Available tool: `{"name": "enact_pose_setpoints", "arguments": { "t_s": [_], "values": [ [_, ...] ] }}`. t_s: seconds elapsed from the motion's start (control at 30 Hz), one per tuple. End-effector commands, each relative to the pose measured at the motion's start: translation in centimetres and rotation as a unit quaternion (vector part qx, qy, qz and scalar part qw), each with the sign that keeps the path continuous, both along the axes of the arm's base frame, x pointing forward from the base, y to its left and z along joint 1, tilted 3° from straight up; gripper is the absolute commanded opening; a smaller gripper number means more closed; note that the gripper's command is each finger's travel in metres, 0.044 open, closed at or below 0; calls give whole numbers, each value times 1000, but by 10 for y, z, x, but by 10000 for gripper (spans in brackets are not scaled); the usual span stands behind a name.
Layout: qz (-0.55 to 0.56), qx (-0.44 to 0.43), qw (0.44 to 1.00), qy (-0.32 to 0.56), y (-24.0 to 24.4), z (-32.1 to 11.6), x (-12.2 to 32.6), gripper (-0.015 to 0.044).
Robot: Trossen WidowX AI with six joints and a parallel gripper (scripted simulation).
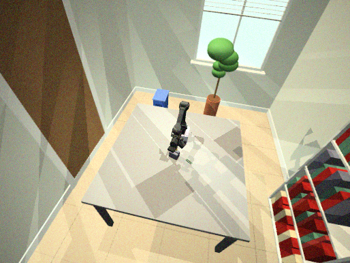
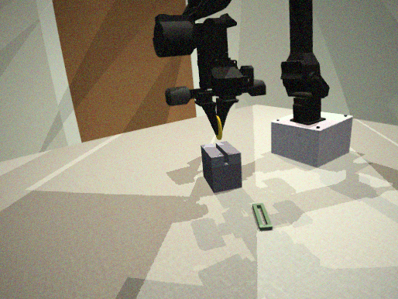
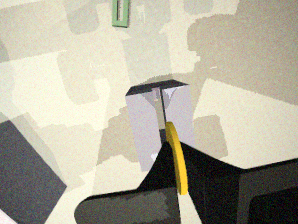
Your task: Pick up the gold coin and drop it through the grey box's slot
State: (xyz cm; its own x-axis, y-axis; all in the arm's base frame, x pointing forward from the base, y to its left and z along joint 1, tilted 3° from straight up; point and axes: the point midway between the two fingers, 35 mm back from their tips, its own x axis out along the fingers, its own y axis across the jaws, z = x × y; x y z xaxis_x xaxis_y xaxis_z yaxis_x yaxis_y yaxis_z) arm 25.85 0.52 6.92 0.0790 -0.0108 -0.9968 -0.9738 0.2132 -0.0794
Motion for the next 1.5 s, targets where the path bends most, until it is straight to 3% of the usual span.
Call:
{"name": "enact_pose_setpoints", "arguments": {
  "t_s": [0.0, 1.47],
  "values": [
    [2, 1, 1000, 0, -1, 0, -1, 0],
    [5, 0, 1000, 0, -2, -8, -3, 0]
  ]
}}
